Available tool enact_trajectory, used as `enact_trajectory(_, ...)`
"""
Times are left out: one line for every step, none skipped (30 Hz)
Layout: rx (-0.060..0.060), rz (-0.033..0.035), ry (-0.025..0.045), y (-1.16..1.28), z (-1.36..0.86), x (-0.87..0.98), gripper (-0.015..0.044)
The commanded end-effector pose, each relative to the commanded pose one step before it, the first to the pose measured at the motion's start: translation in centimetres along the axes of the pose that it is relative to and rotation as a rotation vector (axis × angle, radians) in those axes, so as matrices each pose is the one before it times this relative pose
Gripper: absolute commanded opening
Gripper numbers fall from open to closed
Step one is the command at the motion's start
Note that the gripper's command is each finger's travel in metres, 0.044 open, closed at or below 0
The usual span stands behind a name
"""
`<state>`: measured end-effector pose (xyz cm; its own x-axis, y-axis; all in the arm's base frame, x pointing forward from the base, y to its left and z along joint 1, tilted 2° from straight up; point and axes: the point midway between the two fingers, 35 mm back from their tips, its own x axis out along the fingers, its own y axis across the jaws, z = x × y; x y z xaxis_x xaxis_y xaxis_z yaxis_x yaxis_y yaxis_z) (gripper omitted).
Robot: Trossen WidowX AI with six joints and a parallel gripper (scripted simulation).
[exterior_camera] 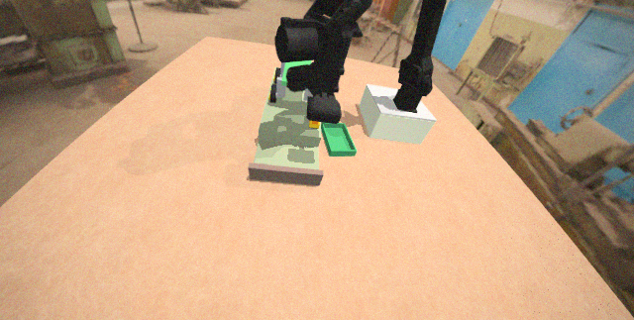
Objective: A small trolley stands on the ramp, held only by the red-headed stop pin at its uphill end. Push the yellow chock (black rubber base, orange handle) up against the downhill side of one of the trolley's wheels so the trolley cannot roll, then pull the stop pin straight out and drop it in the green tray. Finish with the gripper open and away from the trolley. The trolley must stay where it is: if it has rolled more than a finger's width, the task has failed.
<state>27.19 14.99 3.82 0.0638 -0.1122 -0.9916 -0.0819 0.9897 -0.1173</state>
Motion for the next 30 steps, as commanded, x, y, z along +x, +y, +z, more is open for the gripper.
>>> enact_trajectory(-0.0033,-0.00141,-0.00517,-0.503,0.004,-0.051,0.0)
enact_trajectory(0.0,-0.0001,0.0,-0.102,-0.003,0.003,0.0)
enact_trajectory(0.0,-0.0001,0.0,-0.102,-0.002,0.003,0.0)
enact_trajectory(0.0,-0.0001,0.0,-0.102,-0.002,0.002,0.0)
enact_trajectory(0.0,-0.0001,0.0,-0.102,-0.002,0.002,0.0)
enact_trajectory(0.0,-0.0001,0.0,-0.102,-0.002,0.002,0.0)
enact_trajectory(0.0,-0.0001,0.0,-0.102,-0.002,0.002,0.0)
enact_trajectory(0.0,-0.0001,0.0,-0.102,-0.002,0.001,0.0)
enact_trajectory(0.0,-0.0001,0.0,-0.102,-0.001,0.001,0.0)
enact_trajectory(0.0,-0.0001,0.0,-0.102,-0.001,0.001,0.0)
enact_trajectory(0.0,-0.0001,-0.00001,-0.103,-0.001,0.0,0.0)
enact_trajectory(0.0,-0.0001,-0.00001,-0.102,-0.001,0.0,0.0)
enact_trajectory(0.0,-0.0001,-0.00001,-0.102,-0.001,0.0,0.0)
enact_trajectory(0.0,-0.0001,-0.00001,-0.102,0.0,-0.001,0.0)
enact_trajectory(0.0,-0.00008,-0.00001,-0.086,0.005,0.002,0.0)
enact_trajectory(0.0,-0.00008,-0.00001,-0.089,0.005,0.004,0.0)
enact_trajectory(0.0,-0.00005,0.0,-0.054,-0.004,-0.001,0.0)
enact_trajectory(0.0004,0.00874,0.0042,0.572,-0.021,0.057,0.0)
enact_trajectory(0.0,0.0,0.0,0.0,0.0,0.0,0.0)
enact_trajectory(0.0,0.0,0.0,0.0,0.0,0.0,0.0)
enact_trajectory(0.0,0.0,0.0,0.0,0.0,0.0,0.0)
enact_trajectory(0.0,0.0,0.0,0.0,0.0,0.0,0.0)
enact_trajectory(0.0,0.0,0.0,0.0,0.0,0.0,0.0)
enact_trajectory(0.0,0.0,0.0,0.0,0.0,0.0,0.0)
enact_trajectory(0.0,0.0,0.0,0.0,0.0,0.0,0.0)
enact_trajectory(0.0,0.0,0.0,0.0,0.0,0.0,0.0)
enact_trajectory(0.0,0.0,0.0,0.0,0.0,0.0,0.0026)
enact_trajectory(0.0,0.0,0.0,0.0,0.0,0.0,0.0053)
enact_trajectory(0.0,0.0,0.0,0.0,0.0,0.0,0.0079)
enact_trajectory(0.0,0.0,0.0,0.0,0.0,0.0,0.0105)
